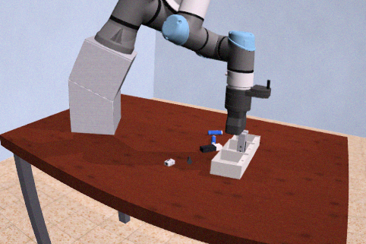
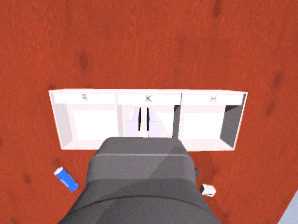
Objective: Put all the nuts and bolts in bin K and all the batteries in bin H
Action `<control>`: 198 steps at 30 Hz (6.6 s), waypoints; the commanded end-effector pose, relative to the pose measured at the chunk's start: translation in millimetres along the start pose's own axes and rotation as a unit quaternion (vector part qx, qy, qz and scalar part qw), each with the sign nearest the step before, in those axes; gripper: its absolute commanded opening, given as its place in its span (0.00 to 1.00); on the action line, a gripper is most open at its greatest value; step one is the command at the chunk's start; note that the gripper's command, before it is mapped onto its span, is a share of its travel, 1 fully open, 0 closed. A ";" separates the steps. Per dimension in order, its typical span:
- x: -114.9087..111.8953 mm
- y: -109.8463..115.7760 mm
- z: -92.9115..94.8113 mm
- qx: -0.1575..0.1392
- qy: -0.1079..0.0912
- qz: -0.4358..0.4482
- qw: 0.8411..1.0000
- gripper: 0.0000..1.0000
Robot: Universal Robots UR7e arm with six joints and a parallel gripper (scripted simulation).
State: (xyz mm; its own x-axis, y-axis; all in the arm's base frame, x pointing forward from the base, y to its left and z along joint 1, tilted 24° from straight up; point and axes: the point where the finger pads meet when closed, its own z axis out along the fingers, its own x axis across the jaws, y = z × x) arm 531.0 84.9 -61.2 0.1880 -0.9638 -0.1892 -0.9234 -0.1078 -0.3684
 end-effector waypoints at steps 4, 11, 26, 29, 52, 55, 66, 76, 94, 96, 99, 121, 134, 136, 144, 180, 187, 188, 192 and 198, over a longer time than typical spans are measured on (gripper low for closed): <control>0.1 -0.4 -0.4 0.001 0.000 0.000 1.000 0.31; 0.1 -0.4 -0.4 0.001 0.000 0.000 1.000 0.31; 0.1 -0.5 -4.4 0.001 0.000 0.000 1.000 0.31; 0.1 -0.5 -8.4 0.001 0.000 0.000 1.000 0.31; 0.1 -0.4 -49.6 0.001 0.000 0.000 1.000 0.31; 0.1 -0.5 -52.7 0.001 0.000 0.000 1.000 0.31; -29.9 -0.2 -52.8 0.001 0.000 0.000 1.000 0.31; -74.9 0.2 -52.8 0.001 0.000 0.000 1.000 0.31; -84.2 0.2 -31.5 0.001 0.000 0.000 1.000 0.31; -84.2 0.2 -26.1 0.001 0.000 0.000 1.000 0.31; -84.2 0.2 -18.2 0.001 0.000 0.000 1.000 0.31; -84.2 0.3 -0.4 0.001 0.000 0.000 1.000 0.31; -84.2 0.3 -0.4 0.001 0.000 0.000 1.000 0.31; -84.2 0.3 -0.4 0.001 0.000 0.000 1.000 0.31; -84.2 0.3 -0.4 0.001 0.000 0.000 1.000 0.31; -84.2 0.3 -32.4 0.001 0.000 0.000 1.000 0.31; -84.2 0.3 -52.7 0.001 0.000 0.000 1.000 0.31; -84.2 0.3 -52.7 0.001 0.000 0.000 1.000 0.31; -84.2 0.3 -61.1 0.001 0.000 0.000 1.000 0.31; -84.2 0.3 -94.4 0.001 0.000 0.000 1.000 0.31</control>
State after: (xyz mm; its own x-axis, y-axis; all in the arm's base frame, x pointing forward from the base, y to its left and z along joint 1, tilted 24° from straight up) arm 490.8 148.9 18.8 0.1874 -0.9640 -0.1885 -0.9226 -0.1069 -0.3706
